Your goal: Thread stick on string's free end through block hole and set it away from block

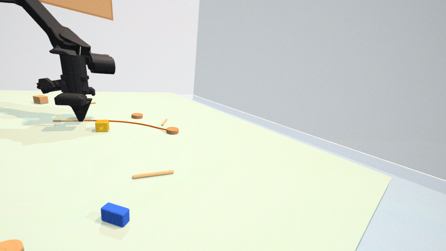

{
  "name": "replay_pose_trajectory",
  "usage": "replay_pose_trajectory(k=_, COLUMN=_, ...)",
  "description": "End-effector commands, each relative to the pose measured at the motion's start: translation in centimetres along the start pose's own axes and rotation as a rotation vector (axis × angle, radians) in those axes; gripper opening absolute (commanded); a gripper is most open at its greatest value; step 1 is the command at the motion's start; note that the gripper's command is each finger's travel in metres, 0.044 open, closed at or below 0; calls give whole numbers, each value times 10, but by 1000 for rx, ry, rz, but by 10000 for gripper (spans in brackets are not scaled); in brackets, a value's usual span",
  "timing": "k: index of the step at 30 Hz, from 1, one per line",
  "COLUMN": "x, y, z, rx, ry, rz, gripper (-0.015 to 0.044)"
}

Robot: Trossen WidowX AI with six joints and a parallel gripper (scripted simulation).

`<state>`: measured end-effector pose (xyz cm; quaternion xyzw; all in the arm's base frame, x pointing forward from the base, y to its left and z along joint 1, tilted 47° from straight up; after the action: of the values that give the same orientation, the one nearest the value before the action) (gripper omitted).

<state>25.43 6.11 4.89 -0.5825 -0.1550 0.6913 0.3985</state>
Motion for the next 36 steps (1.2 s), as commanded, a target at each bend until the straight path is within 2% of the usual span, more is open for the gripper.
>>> replay_pose_trajectory(k=1, x=0, y=0, z=0, rx=-1, ry=0, rz=0, gripper=0)
replay_pose_trajectory(k=36, x=-37, y=0, z=-2, rx=0, ry=3, rz=5, gripper=0)
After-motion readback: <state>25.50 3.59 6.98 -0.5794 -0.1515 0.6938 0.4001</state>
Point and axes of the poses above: the point midway between the two fingers, 35 mm back from their tips, its own x axis out along the fingers, its own y axis across the jaws, z = x × y, the point moved 9 cm from there along -x, back along the fingers, and after that the axes turned 6 degrees about x, right-handed, at the moved point
